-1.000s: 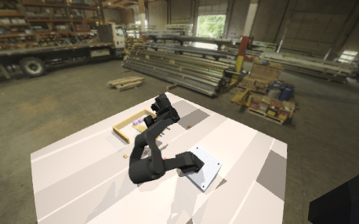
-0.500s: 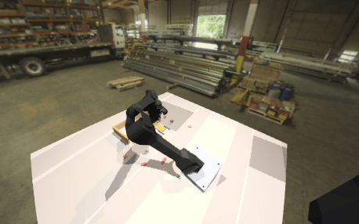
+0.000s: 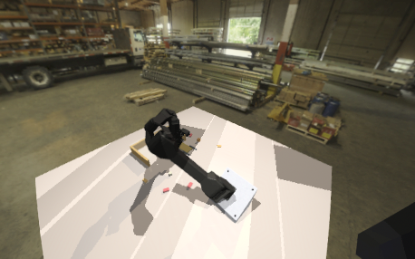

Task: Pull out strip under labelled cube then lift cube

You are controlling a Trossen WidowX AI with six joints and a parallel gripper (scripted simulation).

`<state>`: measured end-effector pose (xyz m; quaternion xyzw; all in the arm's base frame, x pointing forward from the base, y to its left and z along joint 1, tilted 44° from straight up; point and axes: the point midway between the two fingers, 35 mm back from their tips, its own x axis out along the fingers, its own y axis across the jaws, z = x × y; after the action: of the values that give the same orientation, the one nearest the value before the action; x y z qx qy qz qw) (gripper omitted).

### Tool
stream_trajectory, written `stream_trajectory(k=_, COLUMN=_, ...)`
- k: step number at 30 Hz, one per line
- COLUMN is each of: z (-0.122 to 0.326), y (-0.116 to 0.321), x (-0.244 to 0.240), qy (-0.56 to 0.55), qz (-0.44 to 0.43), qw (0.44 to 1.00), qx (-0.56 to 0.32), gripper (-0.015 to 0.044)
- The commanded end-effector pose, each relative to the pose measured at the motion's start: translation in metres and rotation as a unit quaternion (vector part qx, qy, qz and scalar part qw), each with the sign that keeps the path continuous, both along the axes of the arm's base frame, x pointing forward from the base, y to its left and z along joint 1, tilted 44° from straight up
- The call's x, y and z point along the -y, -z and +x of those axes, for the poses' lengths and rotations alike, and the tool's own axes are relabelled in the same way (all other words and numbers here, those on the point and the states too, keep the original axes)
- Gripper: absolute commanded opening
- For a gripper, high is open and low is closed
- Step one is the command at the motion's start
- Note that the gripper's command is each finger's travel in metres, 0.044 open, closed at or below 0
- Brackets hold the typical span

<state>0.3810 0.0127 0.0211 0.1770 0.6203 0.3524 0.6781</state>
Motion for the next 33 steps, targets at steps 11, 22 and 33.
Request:
stream_trajectory(k=11, z=0.0, y=0.018, x=-0.015, qy=-0.003, qz=-0.002, qw=1.0, qx=-0.002, gripper=0.0)
stream_trajectory(k=22, z=-0.002, y=0.032, x=-0.027, qy=-0.003, qz=-0.001, qw=1.0, qx=-0.002, gripper=0.0)
stream_trajectory(k=33, z=-0.004, y=0.045, x=-0.04, qy=-0.003, qz=-0.001, qw=1.0, qx=-0.002, gripper=0.0)
